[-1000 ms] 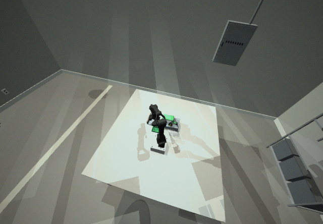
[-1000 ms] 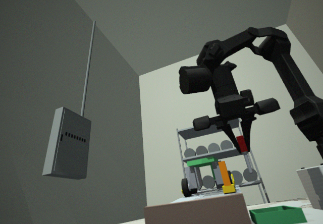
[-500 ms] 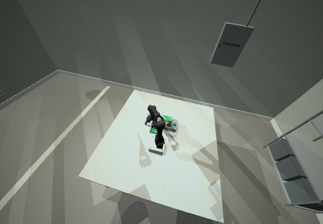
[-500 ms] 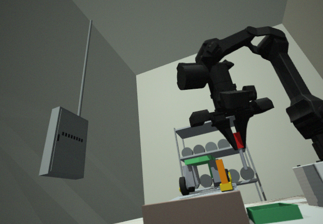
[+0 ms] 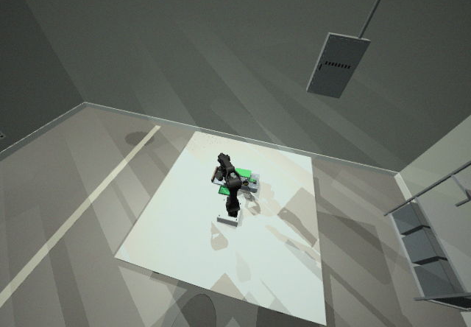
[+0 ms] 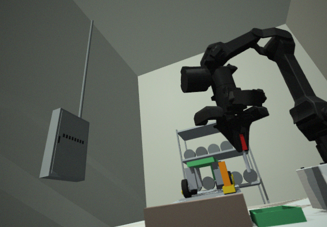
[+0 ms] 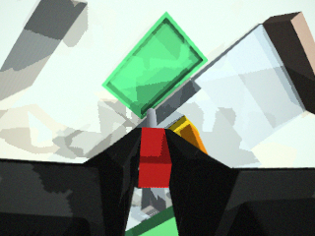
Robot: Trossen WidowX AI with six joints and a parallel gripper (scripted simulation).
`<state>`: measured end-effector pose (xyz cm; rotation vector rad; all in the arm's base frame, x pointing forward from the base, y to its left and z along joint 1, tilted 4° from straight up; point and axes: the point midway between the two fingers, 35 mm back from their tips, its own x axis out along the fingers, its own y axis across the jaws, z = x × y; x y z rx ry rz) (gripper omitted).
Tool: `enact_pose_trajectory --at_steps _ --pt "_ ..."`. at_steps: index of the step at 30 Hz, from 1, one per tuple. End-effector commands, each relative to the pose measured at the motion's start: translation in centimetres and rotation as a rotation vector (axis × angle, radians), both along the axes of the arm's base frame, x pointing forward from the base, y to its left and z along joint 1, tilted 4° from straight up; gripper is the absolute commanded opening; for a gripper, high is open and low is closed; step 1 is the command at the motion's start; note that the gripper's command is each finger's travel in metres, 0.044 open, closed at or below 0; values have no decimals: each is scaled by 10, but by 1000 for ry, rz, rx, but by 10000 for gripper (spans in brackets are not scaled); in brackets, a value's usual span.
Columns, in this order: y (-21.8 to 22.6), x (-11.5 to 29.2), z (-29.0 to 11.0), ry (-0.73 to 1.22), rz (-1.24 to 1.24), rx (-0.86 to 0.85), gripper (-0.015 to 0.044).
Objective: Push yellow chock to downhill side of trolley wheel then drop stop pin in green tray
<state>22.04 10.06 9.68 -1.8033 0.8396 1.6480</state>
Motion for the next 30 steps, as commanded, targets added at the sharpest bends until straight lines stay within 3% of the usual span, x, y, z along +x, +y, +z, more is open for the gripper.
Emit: enact_pose_trajectory --at_steps 1,24,30 --pt "-1 -1 0 11 119 20 0" --pt "-5 0 0 15 815 102 0" --pt "-5 0 0 14 835 104 0"
